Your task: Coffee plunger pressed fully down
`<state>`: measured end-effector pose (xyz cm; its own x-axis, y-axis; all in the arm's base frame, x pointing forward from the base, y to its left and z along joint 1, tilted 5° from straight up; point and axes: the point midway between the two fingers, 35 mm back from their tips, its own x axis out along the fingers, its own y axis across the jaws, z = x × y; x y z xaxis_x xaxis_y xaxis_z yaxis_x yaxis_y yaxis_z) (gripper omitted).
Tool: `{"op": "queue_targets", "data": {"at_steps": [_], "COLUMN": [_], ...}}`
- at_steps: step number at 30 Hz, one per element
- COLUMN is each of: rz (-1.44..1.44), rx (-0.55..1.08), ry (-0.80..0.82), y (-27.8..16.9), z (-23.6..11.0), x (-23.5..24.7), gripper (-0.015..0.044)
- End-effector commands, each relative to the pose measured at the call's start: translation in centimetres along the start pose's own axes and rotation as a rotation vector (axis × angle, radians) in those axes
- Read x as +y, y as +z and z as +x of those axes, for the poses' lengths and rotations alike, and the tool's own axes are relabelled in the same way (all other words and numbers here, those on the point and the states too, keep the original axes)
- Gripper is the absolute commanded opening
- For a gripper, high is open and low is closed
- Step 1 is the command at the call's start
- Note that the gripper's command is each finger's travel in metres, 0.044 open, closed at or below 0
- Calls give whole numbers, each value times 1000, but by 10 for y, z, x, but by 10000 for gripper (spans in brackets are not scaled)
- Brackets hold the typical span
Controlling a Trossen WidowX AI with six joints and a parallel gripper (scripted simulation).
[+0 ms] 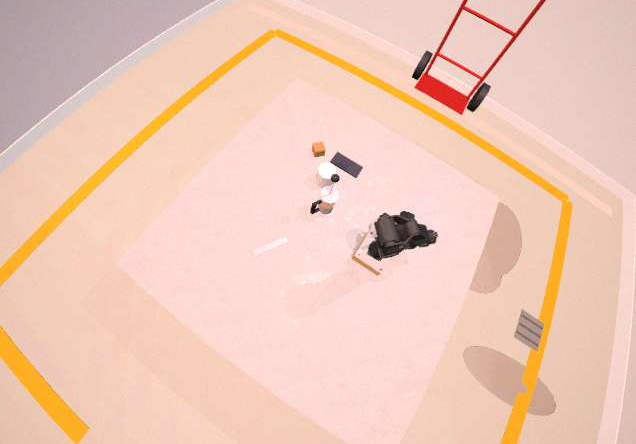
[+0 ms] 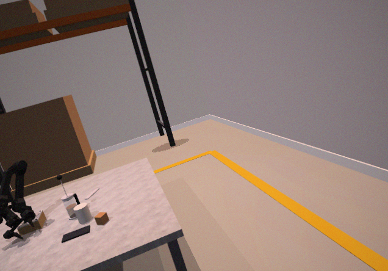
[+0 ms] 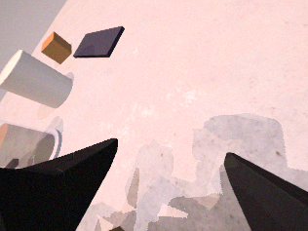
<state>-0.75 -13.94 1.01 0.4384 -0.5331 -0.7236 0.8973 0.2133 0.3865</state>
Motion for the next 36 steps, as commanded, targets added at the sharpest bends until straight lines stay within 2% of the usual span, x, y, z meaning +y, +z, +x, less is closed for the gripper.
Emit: {"op": "queue_targets", "data": {"at_steps": [1,2,9,18,28,36], "rz": [-4,-12,-157,-407,-678,-841], "rx": [4,10,118,218,190,91], "ry": [1,3,9,3,20,92], "y": [1,1,23,66,110,125], "z": [0,0,0,4,-2,-26], "x": [0,0,8,44,123,206], "gripper": [426,440,440,440,440,440]}}
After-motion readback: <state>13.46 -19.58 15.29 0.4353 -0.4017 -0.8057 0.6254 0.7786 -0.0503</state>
